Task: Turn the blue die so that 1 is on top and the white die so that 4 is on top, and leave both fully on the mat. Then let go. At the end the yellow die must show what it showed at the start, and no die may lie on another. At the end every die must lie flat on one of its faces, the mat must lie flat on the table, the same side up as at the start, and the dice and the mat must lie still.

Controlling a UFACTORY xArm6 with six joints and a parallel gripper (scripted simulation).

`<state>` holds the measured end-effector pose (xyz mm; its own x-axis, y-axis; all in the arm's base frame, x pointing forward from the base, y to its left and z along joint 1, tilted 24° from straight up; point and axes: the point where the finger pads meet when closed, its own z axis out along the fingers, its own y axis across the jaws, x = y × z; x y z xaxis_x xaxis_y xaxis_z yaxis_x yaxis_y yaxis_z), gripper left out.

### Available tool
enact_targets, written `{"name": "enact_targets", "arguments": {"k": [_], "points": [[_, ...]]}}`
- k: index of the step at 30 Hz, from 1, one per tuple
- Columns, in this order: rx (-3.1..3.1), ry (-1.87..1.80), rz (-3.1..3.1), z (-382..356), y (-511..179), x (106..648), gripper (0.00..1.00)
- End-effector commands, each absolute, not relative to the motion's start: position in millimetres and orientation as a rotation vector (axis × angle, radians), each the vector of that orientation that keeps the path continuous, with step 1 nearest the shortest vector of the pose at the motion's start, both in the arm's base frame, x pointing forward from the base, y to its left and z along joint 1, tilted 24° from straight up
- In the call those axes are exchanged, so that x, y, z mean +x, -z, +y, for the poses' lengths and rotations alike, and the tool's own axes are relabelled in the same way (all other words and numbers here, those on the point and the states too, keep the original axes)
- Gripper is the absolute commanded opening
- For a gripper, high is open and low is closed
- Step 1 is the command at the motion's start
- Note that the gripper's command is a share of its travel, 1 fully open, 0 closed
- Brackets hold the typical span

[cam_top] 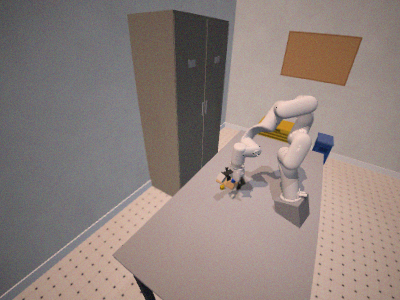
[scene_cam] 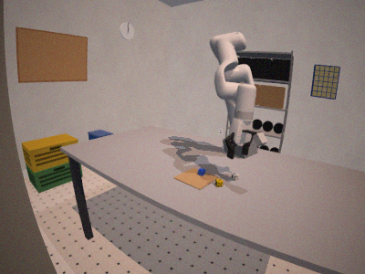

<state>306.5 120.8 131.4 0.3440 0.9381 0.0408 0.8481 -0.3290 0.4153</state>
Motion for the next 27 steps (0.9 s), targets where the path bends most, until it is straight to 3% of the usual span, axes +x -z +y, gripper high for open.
{"name": "enact_targets", "arguments": {"k": [1, 27], "points": [[2.153, -0.357, 1.772, 121.3, -130.5, 307.3, 1.00], [1.425, -0.180, 2.341, 121.6, -121.6, 307.1, 1.00]]}}
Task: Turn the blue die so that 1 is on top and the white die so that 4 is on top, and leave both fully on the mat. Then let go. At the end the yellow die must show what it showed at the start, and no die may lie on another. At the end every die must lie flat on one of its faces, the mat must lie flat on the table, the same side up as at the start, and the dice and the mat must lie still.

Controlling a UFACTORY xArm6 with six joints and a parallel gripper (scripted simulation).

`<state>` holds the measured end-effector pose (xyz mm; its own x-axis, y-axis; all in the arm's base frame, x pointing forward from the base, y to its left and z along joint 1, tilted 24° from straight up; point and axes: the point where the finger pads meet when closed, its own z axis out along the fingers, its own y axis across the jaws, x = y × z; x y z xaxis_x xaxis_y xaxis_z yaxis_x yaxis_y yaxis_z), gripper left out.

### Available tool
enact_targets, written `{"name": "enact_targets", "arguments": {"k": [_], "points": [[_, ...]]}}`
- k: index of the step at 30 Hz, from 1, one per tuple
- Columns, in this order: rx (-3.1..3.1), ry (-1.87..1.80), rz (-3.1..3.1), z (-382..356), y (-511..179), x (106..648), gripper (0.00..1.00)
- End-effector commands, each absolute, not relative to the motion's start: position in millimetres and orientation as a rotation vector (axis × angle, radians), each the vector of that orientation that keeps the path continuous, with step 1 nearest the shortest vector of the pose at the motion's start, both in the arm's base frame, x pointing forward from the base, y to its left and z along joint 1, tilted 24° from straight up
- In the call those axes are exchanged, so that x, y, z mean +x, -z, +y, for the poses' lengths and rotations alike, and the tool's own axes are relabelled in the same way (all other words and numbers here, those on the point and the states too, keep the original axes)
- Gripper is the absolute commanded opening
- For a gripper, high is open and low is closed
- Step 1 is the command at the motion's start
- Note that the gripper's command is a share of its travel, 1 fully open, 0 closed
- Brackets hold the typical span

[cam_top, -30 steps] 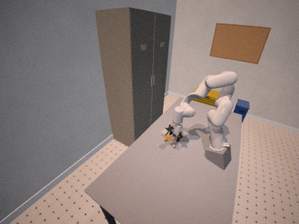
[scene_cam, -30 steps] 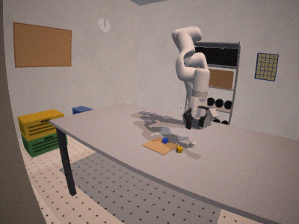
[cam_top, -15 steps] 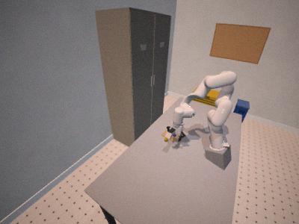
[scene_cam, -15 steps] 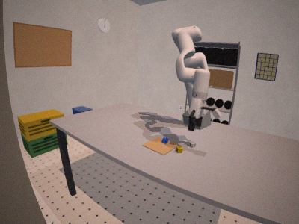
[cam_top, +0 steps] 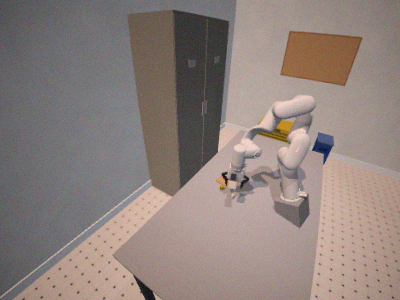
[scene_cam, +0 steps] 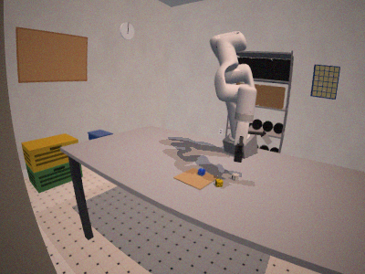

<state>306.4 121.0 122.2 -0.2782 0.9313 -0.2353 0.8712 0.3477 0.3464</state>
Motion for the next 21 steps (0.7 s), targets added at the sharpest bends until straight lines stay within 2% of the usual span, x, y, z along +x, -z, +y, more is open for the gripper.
{"name": "enact_targets", "arguments": {"k": [1, 21], "points": [[1.387, -0.171, 2.363, 121.6, -121.1, 307.0, 1.00], [0.819, -0.044, 2.603, 122.0, -115.0, 306.4, 1.00]]}}
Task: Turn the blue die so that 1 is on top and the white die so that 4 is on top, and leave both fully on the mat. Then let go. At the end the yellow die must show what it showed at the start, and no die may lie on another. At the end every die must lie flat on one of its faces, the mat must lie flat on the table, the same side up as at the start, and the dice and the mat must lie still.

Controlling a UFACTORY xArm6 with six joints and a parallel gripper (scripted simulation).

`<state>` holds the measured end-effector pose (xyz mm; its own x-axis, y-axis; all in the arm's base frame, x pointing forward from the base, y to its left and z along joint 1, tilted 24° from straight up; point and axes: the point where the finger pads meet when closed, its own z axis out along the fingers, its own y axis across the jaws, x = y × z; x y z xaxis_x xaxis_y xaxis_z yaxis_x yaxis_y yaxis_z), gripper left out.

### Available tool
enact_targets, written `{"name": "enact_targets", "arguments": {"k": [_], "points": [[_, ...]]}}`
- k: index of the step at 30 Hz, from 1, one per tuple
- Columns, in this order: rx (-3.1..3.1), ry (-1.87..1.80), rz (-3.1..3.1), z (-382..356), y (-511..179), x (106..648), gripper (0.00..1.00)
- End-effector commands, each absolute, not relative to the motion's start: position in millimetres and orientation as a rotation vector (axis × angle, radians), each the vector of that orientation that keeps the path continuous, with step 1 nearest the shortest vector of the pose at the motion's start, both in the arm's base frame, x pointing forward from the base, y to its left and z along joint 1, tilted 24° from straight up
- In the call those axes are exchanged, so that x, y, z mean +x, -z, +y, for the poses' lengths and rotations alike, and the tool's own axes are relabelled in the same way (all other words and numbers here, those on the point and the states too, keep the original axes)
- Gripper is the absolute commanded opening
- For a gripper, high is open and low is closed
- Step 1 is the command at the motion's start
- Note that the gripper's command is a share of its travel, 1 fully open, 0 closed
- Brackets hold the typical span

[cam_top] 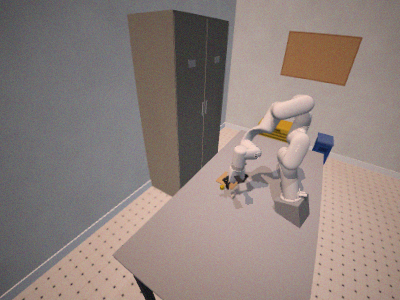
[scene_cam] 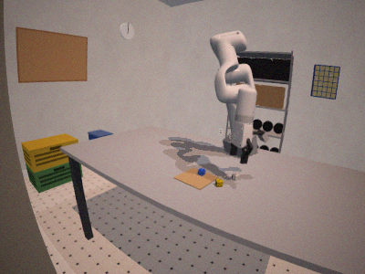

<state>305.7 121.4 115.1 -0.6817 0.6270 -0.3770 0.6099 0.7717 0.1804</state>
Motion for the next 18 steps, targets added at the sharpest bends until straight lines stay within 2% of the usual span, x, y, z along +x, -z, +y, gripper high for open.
{"name": "enact_targets", "arguments": {"k": [1, 18], "points": [[0.787, -0.037, 2.612, 122.0, -114.7, 306.4, 1.00], [0.386, 0.047, 2.703, 122.3, -110.6, 305.8, 1.00]]}}
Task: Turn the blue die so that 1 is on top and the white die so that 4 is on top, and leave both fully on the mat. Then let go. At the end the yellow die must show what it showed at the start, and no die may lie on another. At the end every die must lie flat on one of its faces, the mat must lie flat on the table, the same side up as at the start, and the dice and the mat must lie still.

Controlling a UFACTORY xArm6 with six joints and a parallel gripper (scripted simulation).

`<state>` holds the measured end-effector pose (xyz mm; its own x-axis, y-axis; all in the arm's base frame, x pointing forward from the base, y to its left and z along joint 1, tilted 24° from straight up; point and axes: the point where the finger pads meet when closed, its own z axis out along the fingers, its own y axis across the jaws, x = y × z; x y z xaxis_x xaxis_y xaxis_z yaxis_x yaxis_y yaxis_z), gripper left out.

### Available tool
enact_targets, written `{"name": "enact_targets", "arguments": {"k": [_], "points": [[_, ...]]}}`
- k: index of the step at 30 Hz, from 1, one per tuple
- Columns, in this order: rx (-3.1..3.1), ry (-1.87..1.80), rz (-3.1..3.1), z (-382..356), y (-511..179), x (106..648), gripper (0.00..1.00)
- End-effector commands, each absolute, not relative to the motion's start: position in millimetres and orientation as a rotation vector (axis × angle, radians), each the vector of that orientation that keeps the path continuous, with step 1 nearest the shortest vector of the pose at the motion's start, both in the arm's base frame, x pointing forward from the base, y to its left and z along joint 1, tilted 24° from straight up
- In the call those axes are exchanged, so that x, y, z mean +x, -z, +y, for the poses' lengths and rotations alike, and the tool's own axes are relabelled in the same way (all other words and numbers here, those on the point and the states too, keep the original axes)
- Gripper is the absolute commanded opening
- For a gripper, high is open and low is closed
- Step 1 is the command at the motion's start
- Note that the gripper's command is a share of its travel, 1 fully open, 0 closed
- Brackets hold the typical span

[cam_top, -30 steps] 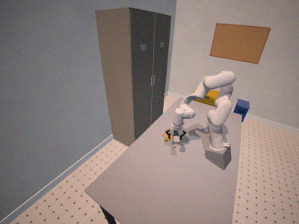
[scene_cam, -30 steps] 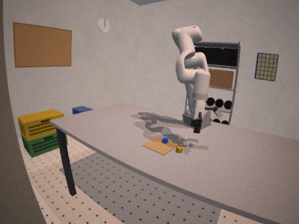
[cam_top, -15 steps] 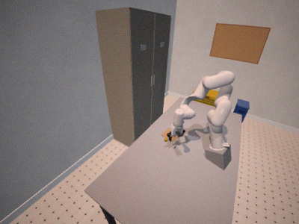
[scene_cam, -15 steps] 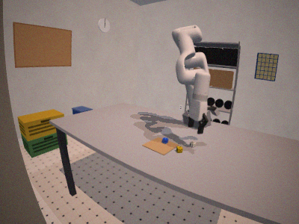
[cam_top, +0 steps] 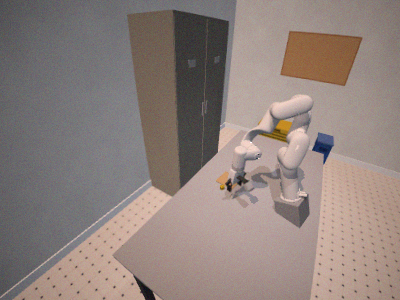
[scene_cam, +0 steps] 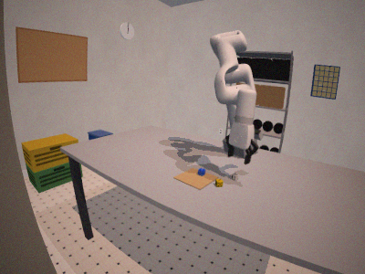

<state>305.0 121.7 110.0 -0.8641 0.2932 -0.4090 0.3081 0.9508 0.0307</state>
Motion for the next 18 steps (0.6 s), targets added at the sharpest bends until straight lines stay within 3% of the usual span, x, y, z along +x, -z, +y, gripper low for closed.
{"name": "enact_targets", "arguments": {"k": [1, 3, 4, 18], "points": [[0.384, 0.048, 2.703, 122.3, -110.6, 305.7, 1.00], [0.383, 0.048, 2.703, 122.3, -110.6, 305.7, 1.00], [0.383, 0.048, 2.703, 122.3, -110.6, 305.7, 0.42], [0.383, 0.048, 2.703, 122.3, -110.6, 305.7, 0.42]]}}
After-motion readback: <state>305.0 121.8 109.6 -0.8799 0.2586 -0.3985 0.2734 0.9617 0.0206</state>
